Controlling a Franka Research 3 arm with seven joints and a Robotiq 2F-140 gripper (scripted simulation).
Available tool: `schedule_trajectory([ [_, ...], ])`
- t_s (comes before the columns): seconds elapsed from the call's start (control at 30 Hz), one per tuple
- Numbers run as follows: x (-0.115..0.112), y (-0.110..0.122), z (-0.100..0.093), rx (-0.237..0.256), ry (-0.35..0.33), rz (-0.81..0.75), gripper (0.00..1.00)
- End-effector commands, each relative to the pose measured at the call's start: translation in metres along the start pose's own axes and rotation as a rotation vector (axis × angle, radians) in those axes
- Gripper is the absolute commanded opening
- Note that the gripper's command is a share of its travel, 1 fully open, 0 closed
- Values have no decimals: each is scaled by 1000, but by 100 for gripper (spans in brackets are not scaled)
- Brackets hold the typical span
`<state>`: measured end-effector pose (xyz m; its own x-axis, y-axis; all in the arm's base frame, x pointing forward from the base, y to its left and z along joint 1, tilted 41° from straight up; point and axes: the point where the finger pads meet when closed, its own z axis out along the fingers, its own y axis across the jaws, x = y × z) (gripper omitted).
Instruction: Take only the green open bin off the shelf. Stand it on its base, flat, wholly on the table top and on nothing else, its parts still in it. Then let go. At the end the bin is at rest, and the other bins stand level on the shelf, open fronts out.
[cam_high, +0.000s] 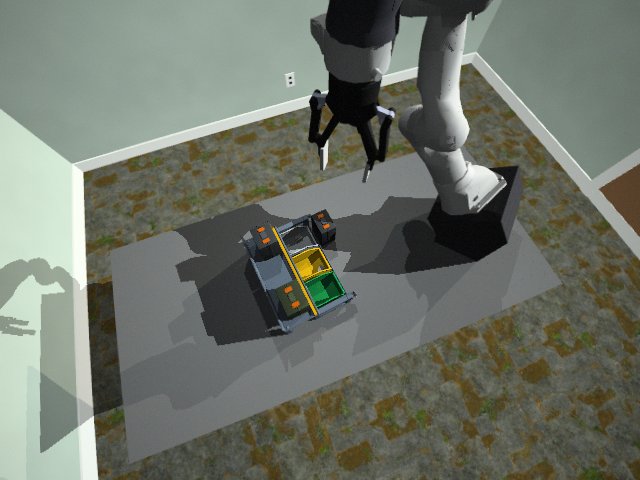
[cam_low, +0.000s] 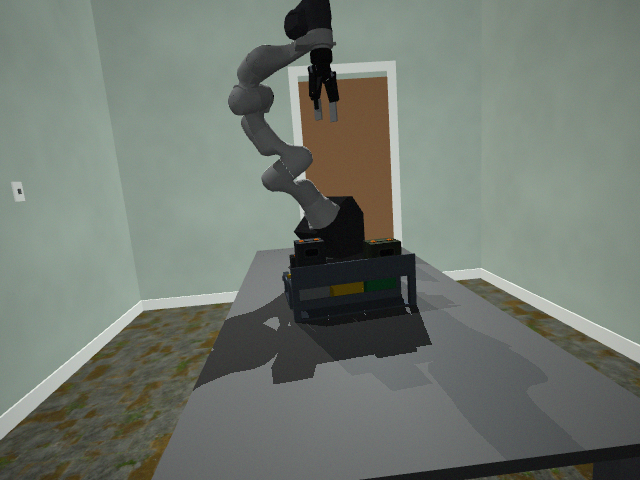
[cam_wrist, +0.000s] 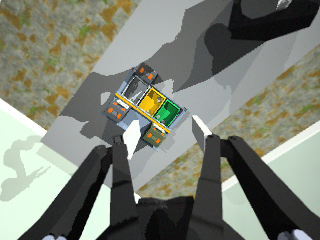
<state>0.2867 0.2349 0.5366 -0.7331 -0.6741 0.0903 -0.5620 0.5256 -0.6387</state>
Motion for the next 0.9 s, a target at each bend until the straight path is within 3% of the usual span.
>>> schedule_trajectory([
  [0.0,3,-3,1,2,9,-136,57],
  [0.33,2,-2,1,1,4,-148,57],
  [0.47,3,-4,2,1,9,-356,57],
  [0.87,3,-4,2,1,9,-356,57],
])
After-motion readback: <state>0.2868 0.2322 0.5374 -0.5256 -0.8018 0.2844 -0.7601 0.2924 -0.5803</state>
